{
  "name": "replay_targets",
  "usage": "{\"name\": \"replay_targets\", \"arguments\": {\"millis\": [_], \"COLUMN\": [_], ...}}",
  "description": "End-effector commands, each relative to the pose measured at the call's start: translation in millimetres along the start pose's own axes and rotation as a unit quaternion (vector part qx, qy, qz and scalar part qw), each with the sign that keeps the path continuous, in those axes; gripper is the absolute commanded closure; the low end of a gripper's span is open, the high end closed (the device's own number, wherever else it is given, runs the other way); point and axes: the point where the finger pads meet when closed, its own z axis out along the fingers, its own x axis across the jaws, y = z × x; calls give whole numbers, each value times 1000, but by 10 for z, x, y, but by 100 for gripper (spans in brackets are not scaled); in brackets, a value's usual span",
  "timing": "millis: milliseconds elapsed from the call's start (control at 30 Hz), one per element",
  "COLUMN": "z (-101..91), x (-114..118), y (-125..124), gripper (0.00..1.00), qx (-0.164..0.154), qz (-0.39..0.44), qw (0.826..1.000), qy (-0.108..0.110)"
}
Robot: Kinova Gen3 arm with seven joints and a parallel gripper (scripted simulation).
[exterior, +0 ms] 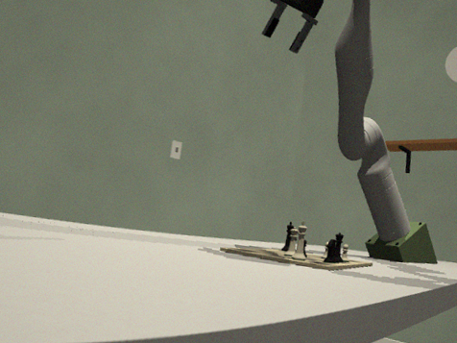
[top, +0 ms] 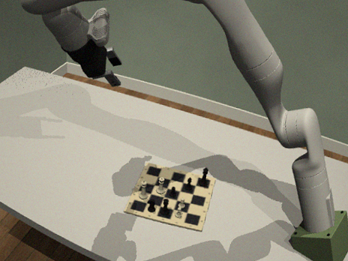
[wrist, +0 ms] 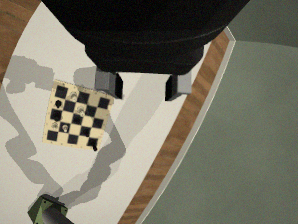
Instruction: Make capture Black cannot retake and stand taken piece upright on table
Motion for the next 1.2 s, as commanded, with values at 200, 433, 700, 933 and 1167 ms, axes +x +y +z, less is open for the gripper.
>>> {"name": "replay_targets", "arguments": {"millis": [200,433,700,933,1167], "z": [-4,-4,15,229,587], "x": [-3,-3,47,284,605], "y": [-1,-1,28,173,368], "gripper": [0,0,0,0,0], "qx": [-1,-1,2,32,77], "qz": [0,0,-4,-14,-21], "qw": [1000,1000,1000,999,994], "qy": [0,0,6,32,74]}}
